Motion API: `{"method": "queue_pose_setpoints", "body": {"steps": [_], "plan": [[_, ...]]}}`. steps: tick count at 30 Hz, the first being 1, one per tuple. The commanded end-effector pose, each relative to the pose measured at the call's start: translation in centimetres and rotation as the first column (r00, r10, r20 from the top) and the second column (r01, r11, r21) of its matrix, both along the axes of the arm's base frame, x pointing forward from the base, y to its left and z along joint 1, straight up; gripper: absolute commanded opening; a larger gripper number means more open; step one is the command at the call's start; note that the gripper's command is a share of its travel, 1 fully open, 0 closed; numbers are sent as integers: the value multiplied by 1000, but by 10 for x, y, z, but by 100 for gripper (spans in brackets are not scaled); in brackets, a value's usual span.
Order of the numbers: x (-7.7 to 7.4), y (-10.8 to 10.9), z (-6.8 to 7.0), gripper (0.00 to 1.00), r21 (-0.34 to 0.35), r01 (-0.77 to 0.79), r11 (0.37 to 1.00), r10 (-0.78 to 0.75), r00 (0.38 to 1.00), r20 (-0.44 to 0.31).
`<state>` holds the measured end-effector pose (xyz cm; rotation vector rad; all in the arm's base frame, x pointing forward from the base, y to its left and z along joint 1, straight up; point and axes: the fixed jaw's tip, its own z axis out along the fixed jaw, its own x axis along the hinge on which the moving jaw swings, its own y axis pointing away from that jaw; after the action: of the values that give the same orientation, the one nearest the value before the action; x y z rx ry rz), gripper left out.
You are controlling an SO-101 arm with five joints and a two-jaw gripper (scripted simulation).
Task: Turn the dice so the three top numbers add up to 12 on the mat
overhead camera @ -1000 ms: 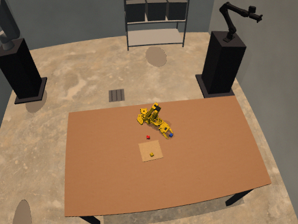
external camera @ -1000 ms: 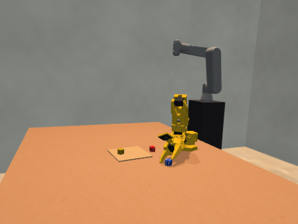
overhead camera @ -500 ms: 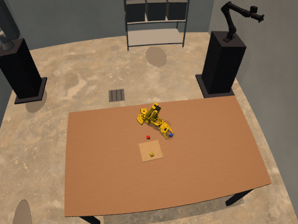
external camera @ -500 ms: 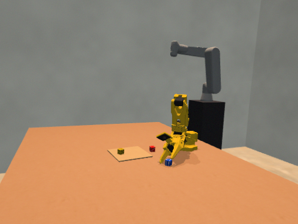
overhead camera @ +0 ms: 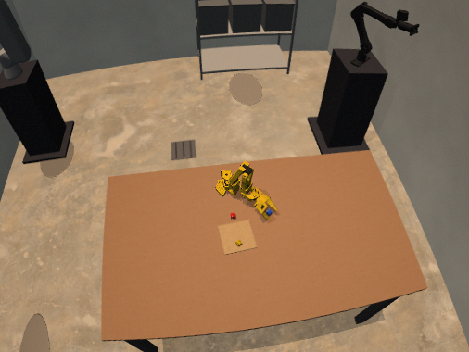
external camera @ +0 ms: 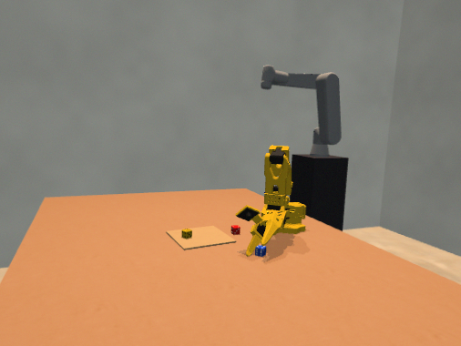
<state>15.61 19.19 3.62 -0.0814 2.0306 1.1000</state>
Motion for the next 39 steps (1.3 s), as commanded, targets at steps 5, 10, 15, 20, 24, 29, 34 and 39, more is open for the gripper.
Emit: {"method": "queue_pose_setpoints", "body": {"steps": [5, 10, 15, 20, 24, 29, 34, 39], "plan": [[1, 18, -60, 29, -213, -38, 976, -7, 978, -206], [3, 23, -60, 29, -237, -59, 970, 15, 983, -186], [4, 25, -56, 29, -248, -75, 966, 33, 985, -170], [3, 25, -51, 29, -250, -83, 965, 42, 986, -163], [1, 24, -43, 28, -251, -92, 964, 54, 986, -155], [-3, 20, -31, 28, -250, -101, 963, 65, 987, -148], [-8, 14, -18, 28, -248, -117, 962, 82, 986, -147], [-11, 10, -11, 28, -278, -139, 950, 95, 981, -167]]}}
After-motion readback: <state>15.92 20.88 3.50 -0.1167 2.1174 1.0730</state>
